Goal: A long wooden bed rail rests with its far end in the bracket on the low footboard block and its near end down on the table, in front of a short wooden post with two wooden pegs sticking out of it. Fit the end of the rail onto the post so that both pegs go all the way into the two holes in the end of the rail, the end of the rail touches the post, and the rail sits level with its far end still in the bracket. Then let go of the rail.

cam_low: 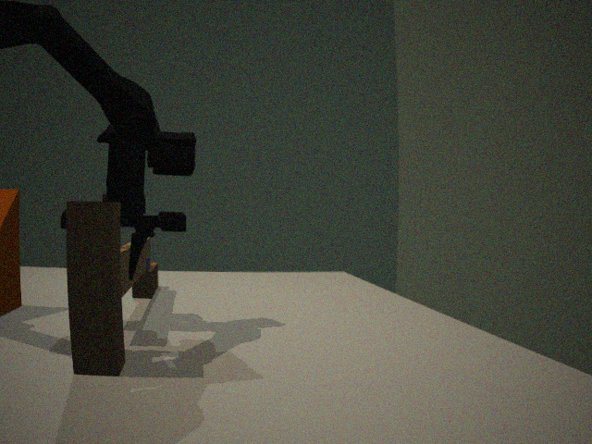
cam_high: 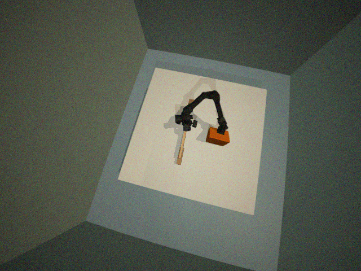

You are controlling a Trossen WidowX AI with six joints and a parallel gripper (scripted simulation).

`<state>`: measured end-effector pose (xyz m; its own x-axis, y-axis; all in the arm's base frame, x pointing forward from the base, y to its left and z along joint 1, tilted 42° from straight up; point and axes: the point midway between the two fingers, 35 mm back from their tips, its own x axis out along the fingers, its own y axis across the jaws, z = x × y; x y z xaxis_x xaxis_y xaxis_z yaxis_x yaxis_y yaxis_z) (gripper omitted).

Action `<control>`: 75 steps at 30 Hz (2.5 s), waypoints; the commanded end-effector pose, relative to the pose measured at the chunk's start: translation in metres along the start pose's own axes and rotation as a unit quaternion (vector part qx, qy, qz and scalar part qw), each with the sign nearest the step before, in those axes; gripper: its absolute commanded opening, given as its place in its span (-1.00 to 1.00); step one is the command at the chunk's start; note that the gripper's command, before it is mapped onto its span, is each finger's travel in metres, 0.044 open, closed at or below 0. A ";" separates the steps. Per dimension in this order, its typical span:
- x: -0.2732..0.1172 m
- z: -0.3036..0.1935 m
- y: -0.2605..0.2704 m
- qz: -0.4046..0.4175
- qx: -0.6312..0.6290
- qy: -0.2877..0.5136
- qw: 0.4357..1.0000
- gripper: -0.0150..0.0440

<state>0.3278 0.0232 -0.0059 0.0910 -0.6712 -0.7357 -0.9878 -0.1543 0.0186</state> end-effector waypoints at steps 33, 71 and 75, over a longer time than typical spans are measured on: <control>0.000 0.001 0.000 -0.004 0.001 -0.007 1.000 -0.49; -0.001 -0.008 0.001 -0.004 0.001 -0.006 1.000 -0.49; -0.002 -0.009 0.000 -0.004 0.001 -0.006 1.000 -0.49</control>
<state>0.3275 0.0172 -0.0022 0.0918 -0.6647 -0.7415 -0.9881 -0.1534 0.0151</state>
